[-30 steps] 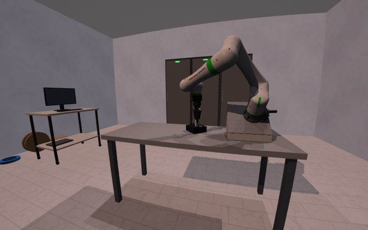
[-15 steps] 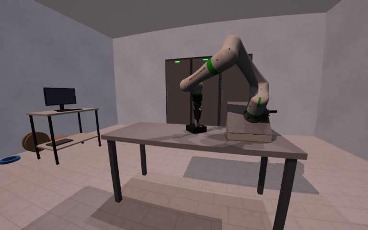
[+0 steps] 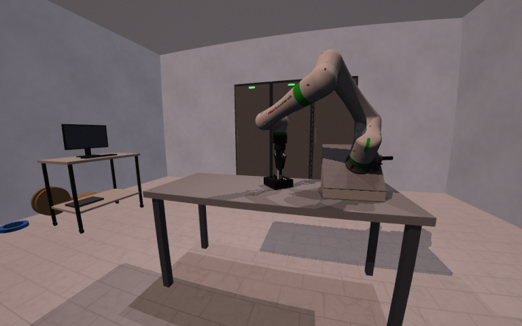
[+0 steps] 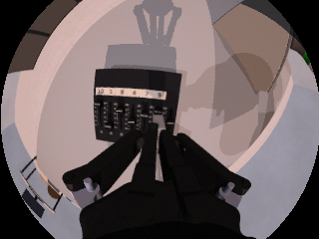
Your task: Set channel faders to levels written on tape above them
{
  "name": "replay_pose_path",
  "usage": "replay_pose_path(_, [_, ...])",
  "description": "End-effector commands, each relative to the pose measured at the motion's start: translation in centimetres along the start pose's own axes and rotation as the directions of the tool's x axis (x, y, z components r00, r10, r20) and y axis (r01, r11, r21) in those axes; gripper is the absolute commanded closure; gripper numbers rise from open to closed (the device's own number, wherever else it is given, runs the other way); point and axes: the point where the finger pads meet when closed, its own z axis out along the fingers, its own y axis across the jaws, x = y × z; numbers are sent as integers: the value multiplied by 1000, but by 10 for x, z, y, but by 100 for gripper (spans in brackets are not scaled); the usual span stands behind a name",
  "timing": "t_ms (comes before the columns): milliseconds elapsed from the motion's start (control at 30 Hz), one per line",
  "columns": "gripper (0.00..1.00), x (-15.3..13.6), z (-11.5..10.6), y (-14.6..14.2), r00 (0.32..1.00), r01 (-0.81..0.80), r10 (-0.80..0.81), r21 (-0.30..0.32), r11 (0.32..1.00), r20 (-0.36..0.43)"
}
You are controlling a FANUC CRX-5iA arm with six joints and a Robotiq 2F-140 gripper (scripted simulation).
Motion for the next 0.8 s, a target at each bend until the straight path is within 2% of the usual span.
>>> replay_pose_path(0, [100, 0, 0, 0, 1000, 0, 0, 0, 1000, 0])
replay_pose_path(767, [100, -5, 0, 0, 1000, 0, 0, 0, 1000, 0])
